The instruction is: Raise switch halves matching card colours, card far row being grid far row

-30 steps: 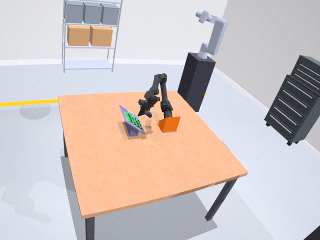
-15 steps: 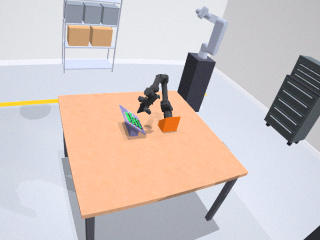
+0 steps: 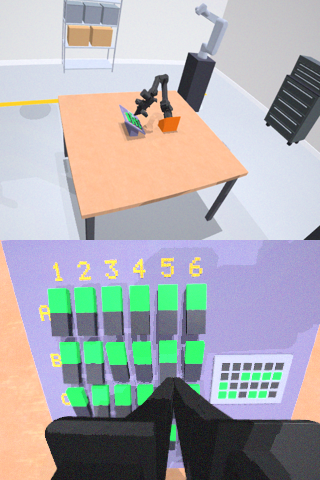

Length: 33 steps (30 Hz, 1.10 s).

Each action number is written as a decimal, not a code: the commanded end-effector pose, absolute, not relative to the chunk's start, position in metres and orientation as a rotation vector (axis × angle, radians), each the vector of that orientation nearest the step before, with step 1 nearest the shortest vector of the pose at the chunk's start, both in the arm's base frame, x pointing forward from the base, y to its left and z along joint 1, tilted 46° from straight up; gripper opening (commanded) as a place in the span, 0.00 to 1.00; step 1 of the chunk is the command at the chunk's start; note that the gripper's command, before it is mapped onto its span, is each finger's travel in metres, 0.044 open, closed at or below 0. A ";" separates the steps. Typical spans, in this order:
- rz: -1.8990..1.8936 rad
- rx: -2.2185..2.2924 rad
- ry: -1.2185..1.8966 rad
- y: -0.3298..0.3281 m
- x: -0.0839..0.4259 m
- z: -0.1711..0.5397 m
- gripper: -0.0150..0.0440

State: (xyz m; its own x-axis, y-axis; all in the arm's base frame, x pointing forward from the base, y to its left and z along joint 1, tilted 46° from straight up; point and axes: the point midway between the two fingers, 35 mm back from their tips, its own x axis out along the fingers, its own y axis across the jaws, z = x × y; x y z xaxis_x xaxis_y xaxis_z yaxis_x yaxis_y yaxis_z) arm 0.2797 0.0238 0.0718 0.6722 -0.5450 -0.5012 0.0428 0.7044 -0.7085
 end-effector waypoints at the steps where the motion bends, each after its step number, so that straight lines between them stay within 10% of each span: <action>1: -0.359 -0.737 0.783 0.021 0.280 0.066 0.25; 33: -0.359 -0.737 0.784 0.014 0.289 0.059 0.25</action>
